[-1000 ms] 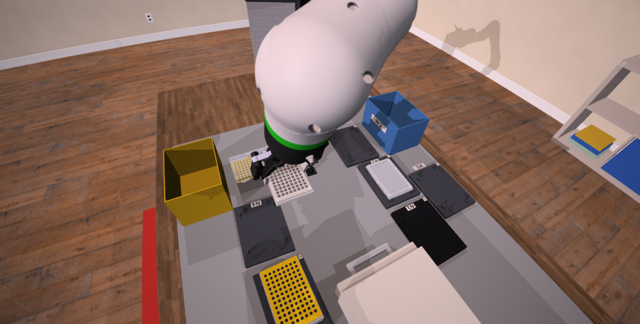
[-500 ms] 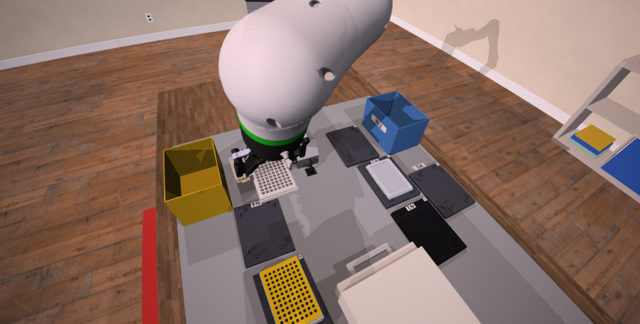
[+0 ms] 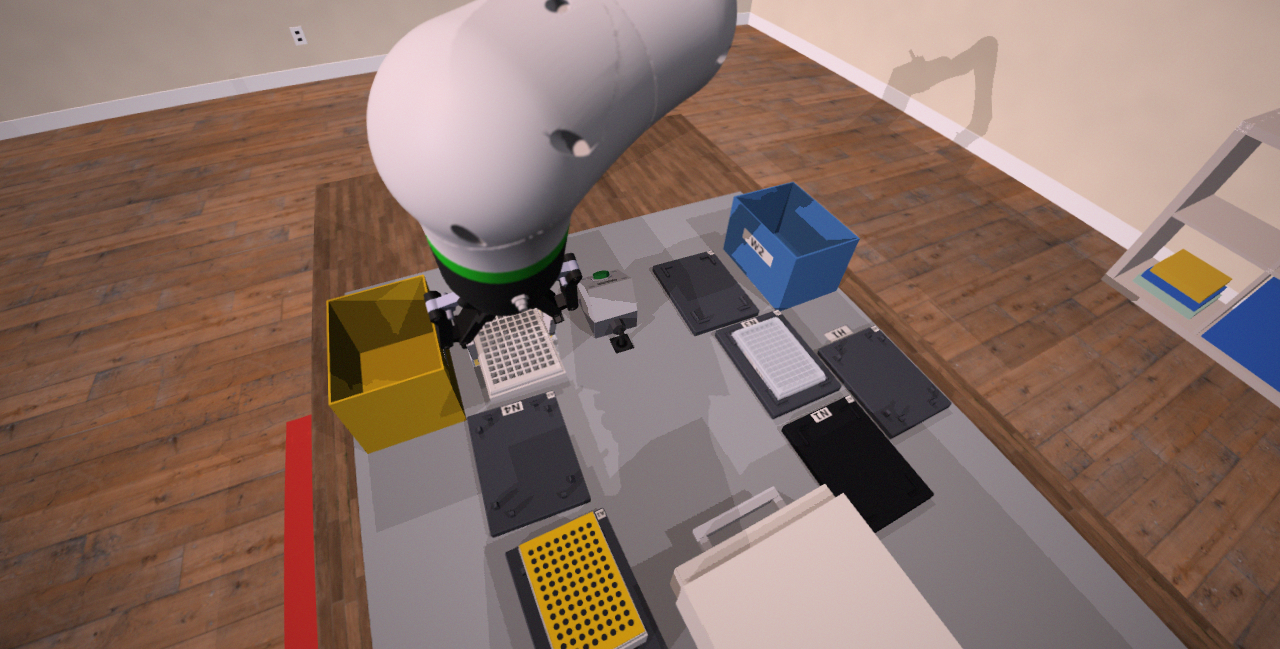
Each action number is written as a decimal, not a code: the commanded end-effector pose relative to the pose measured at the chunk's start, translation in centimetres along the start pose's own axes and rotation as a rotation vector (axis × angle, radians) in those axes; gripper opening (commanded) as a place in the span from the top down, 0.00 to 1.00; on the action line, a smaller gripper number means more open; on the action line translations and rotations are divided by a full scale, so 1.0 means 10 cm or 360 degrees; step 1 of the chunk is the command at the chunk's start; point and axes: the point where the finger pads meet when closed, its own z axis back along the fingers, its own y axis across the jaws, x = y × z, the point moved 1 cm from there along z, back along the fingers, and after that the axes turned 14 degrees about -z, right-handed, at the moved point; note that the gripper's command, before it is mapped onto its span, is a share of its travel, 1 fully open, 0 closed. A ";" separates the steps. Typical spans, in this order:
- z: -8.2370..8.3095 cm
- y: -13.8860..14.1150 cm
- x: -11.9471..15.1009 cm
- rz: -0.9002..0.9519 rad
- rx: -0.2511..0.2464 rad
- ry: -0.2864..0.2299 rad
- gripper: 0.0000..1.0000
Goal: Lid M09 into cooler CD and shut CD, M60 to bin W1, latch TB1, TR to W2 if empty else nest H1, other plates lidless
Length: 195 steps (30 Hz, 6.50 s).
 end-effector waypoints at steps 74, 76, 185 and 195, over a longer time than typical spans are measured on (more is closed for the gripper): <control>-0.44 1.67 0.55 0.0001 -0.0001 0.0000 1.00; -0.44 1.67 0.55 0.0001 -0.0001 0.0000 1.00; 0.53 0.52 -1.00 0.0046 0.0020 0.0005 0.34; 0.71 0.30 -1.28 0.0046 0.0020 0.0005 0.34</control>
